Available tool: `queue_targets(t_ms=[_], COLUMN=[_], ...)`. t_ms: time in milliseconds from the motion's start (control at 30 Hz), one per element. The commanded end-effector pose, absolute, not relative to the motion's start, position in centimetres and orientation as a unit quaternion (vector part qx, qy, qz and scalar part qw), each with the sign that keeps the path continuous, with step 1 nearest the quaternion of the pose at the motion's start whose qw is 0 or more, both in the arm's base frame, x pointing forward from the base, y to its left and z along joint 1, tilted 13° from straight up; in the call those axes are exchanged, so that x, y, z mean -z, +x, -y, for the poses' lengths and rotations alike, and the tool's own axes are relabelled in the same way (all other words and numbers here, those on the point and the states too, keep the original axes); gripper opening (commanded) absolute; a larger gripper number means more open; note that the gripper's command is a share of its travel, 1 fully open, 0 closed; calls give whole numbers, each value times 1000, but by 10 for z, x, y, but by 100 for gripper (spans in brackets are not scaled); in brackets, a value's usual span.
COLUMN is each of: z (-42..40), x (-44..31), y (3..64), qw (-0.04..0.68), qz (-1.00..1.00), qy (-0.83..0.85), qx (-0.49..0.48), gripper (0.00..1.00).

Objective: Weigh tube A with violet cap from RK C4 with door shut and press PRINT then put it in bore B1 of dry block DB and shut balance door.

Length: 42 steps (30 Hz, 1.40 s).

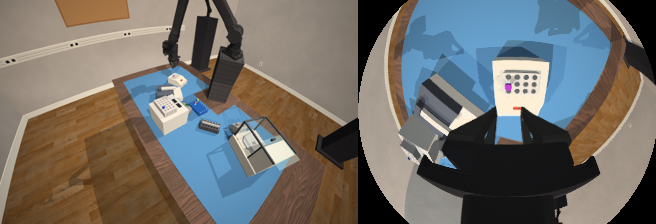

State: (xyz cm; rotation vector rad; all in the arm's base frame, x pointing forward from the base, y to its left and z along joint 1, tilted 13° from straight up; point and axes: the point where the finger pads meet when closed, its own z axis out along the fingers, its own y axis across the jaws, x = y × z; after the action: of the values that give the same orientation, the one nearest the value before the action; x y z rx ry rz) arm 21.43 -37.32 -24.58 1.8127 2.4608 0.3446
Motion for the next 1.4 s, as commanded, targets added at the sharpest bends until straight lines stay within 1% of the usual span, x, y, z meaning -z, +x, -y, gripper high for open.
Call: queue_targets(t_ms=[0,1033,1167,1367], z=[382,391,384,396], x=[235,187,190,173], y=[209,202,202,200], qw=[40,42,35,44], qz=[-800,-801,-803,-801], qy=[588,587,585,588], qx=[-107,-106,-110,-104], gripper=[30,30,30,30])
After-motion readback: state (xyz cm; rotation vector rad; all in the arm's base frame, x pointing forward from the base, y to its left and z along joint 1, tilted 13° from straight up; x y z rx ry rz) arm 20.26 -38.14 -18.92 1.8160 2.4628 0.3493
